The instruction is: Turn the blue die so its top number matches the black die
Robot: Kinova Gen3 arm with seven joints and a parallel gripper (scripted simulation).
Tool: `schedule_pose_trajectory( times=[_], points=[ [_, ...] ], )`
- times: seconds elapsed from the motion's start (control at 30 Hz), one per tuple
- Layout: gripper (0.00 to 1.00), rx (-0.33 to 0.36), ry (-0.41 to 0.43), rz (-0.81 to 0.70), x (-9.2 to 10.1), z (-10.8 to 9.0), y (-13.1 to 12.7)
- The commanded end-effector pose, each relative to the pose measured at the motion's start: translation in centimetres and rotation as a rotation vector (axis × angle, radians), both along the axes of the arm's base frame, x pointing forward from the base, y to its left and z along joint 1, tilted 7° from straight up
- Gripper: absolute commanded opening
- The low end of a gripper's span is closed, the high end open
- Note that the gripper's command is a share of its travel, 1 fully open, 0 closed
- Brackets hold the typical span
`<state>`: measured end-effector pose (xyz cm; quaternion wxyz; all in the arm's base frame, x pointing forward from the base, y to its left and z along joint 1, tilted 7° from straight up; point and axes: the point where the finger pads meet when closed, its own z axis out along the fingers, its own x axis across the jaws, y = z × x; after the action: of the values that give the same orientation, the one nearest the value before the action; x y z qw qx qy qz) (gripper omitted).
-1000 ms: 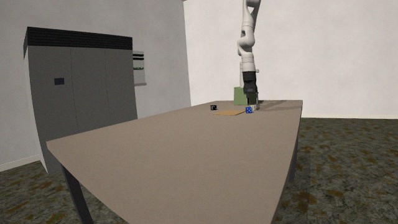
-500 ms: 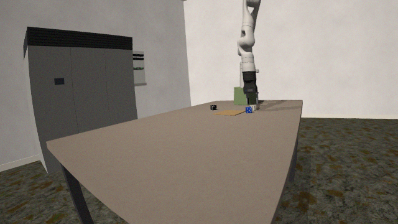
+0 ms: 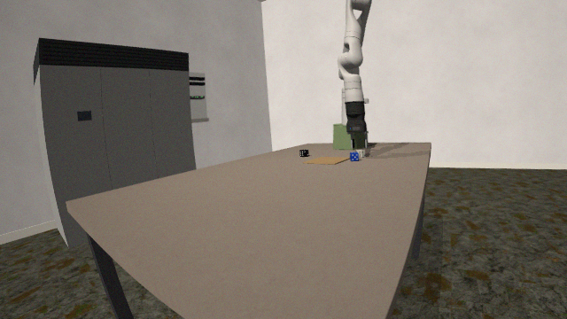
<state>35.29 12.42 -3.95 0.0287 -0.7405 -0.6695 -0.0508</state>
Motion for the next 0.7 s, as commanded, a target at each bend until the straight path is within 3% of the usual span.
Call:
schedule_pose_trajectory(
  times=[0.0, 0.17, 0.23, 0.47, 0.67],
  points=[
    [1.0, 0.0, -0.004, 0.0, 0.7, 0.0, 0.0],
    [1.0, 0.0, -0.004, 0.0, 3.3, 0.1, -0.3],
    [1.0, 0.0, -0.004, 0.0, 3.3, 0.1, -0.3],
    [1.0, 0.0, -0.004, 0.0, 7.3, 0.2, -0.7],
    [1.0, 0.0, -0.004, 0.0, 8.4, 0.3, -0.8]
  ],
)
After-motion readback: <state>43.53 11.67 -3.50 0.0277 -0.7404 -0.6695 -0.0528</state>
